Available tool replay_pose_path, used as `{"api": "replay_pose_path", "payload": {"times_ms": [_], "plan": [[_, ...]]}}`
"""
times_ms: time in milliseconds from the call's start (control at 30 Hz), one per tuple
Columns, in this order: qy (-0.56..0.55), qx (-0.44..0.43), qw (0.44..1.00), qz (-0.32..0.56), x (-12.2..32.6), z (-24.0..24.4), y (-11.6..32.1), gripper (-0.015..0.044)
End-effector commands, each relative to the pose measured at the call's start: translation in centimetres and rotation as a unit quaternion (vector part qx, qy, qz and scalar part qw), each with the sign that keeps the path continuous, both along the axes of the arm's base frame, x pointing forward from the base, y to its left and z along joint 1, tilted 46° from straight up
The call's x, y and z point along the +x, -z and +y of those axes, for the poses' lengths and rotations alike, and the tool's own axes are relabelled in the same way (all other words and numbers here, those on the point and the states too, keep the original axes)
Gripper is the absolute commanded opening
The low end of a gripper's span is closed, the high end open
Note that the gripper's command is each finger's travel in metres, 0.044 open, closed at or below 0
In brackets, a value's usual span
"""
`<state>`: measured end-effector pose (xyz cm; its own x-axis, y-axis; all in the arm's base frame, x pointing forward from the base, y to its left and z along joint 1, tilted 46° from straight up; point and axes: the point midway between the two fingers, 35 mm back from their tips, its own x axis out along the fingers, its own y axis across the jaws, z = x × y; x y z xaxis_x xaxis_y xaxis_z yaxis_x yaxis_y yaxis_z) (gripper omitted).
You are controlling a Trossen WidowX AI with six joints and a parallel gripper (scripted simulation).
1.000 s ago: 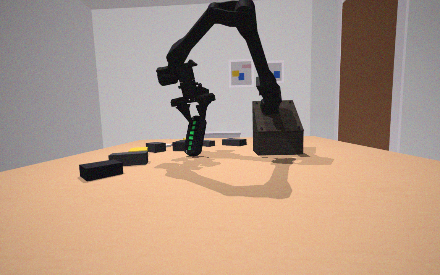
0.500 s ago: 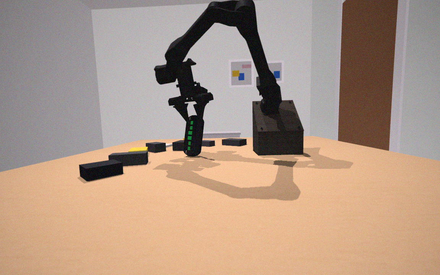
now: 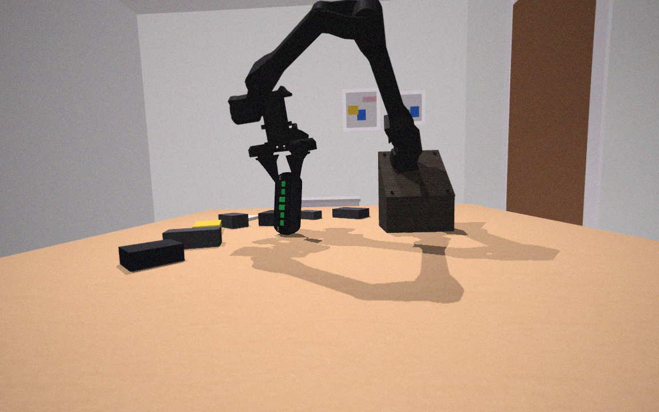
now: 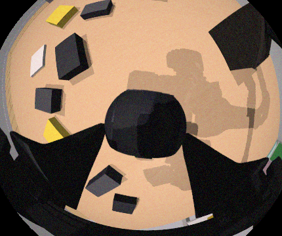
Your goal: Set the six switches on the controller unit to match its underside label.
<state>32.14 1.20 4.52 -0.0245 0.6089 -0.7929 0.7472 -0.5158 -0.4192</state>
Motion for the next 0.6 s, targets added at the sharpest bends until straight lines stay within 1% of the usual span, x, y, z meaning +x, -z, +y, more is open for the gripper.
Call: {"api": "replay_pose_path", "payload": {"times_ms": [0, 567], "plan": [[-0.001, 0.009, 1.0, -0.009, 0.53, 0.61, -0.35, 0.0338], [0.008, 0.025, 0.999, -0.019, 1.36, 1.29, -1.05, 0.0338]]}}
